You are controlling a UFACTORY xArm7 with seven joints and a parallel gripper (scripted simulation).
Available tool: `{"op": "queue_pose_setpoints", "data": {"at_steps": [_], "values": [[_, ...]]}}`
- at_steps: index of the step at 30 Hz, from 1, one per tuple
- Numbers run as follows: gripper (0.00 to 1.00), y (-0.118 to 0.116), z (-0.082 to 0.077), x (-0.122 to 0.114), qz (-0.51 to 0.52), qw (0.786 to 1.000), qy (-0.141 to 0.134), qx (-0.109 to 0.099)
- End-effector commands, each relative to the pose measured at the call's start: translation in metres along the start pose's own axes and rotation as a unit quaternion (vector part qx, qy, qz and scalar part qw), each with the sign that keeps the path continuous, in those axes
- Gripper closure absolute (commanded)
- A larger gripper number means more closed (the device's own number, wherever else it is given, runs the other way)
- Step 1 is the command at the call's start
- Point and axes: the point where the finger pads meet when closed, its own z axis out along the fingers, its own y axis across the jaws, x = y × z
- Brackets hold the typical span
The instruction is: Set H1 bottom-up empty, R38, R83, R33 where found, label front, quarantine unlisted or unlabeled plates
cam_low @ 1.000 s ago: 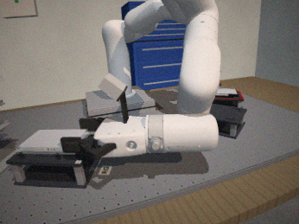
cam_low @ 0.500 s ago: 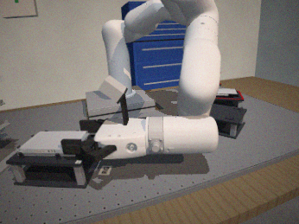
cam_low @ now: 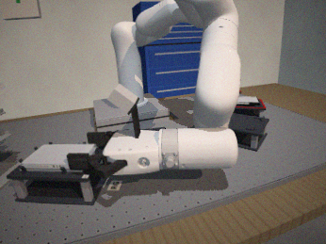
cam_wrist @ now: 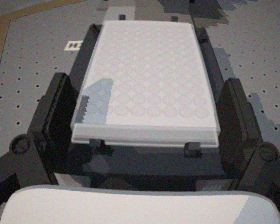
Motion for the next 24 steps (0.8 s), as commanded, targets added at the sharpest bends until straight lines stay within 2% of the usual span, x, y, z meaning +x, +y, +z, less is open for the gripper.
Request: {"op": "queue_pose_setpoints", "data": {"at_steps": [1, 10, 11, 24], "values": [[1.0, -0.0009, -0.0001, 0.0016, 0.002, 1.0, 0.0, 0.0], [1.0, -0.001, -0.0002, 0.0017, 0.002, 1.0, 0.0, 0.0], [0.0, -0.001, -0.0002, 0.0017, 0.002, 1.0, 0.0, 0.0], [0.0, -0.001, -0.0001, 0.0016, 0.002, 1.0, 0.0, 0.0]]}}
